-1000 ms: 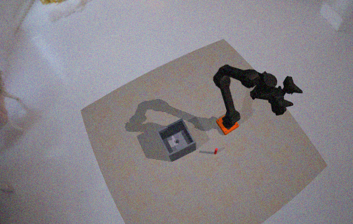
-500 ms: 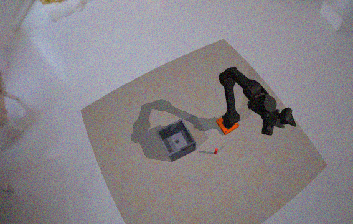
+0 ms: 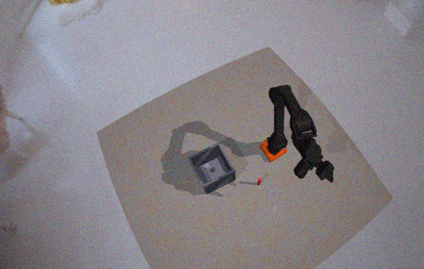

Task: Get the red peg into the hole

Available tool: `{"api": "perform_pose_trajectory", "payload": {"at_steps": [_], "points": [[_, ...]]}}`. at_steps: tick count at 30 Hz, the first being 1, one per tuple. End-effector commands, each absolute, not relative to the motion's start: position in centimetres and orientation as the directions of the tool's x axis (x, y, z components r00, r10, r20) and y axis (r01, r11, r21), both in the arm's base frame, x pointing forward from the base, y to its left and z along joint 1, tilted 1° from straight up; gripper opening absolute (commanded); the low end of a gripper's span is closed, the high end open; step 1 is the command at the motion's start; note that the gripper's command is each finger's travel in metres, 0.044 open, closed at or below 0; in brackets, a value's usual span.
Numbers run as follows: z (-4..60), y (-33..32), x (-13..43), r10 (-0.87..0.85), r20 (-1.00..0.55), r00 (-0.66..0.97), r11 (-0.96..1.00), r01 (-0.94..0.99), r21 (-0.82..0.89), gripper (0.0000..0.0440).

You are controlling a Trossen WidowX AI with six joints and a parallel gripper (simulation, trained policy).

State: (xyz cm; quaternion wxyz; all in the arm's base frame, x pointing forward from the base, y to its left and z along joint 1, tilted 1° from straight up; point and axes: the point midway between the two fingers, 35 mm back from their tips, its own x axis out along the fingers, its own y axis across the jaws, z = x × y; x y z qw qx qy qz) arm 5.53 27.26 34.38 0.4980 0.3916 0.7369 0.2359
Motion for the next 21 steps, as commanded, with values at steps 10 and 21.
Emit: {"api": "perform_pose_trajectory", "payload": {"at_steps": [10, 21], "points": [[27.6, 24.5, 11.3, 0.656, -0.753, -0.054, 0.619, 0.609, 0.495, 0.044], [22.1, 19.7, 15.0, 0.441, -0.897, -0.005, 0.545, 0.796, 0.264, 0.044]]}}
